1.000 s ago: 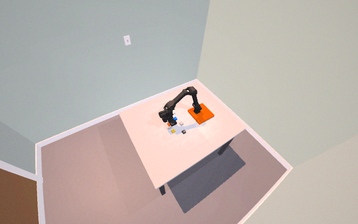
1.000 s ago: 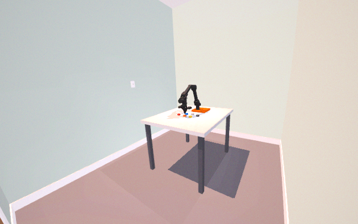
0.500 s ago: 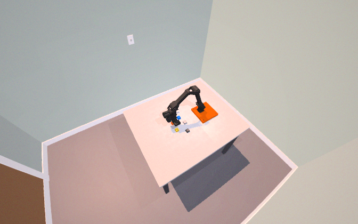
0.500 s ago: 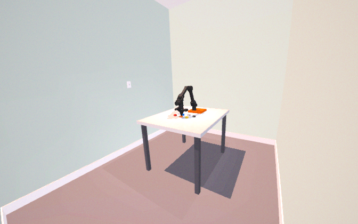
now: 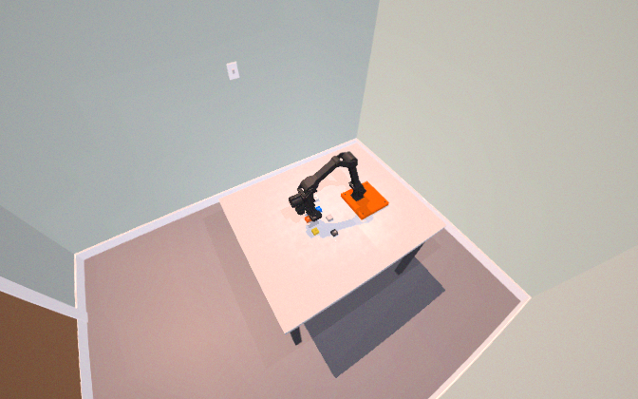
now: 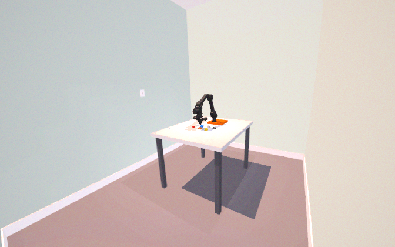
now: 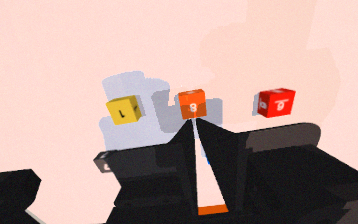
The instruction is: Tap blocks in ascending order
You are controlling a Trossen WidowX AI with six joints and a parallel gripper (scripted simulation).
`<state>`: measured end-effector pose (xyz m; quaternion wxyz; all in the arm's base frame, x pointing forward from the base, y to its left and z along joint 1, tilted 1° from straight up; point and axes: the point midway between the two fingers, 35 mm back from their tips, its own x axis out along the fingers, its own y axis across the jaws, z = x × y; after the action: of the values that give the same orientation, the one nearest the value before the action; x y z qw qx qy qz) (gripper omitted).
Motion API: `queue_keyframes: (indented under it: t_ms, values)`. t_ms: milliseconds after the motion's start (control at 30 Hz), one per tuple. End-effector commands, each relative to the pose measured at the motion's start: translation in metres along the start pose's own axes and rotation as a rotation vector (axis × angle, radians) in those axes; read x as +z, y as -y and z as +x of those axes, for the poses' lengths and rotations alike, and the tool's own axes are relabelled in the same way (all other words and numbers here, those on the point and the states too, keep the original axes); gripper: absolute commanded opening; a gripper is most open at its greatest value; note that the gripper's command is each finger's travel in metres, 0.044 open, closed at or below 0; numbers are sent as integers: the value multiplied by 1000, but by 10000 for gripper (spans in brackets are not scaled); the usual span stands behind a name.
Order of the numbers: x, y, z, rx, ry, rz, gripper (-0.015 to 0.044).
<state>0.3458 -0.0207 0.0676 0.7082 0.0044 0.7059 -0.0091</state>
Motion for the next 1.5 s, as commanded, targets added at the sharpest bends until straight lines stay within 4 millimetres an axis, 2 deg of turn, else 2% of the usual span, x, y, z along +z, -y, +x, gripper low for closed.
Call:
queue_keyframes:
  t_ms: [0,100,233,300,500,567,633,733,800,933,1000,1467]
  values:
    - [4,0,-42,-1,26,-3,20]
    - [0,0,-73,-1,26,-3,20]
    - [0,0,-75,-1,26,-3,20]
    - [-7,-5,-76,0,25,-3,20]
    - [-73,-40,-78,3,19,-4,20]
    - [-96,-49,-75,4,17,-4,20]
    - [-111,-53,-72,5,15,-4,20]
    - [-113,-53,-71,5,15,-4,20]
    - [-112,-54,-63,5,15,-4,20]
    - [-110,-54,-10,5,15,-4,20]
    - [-112,-54,8,5,15,-4,20]
    - [-111,-54,23,5,15,-4,20]
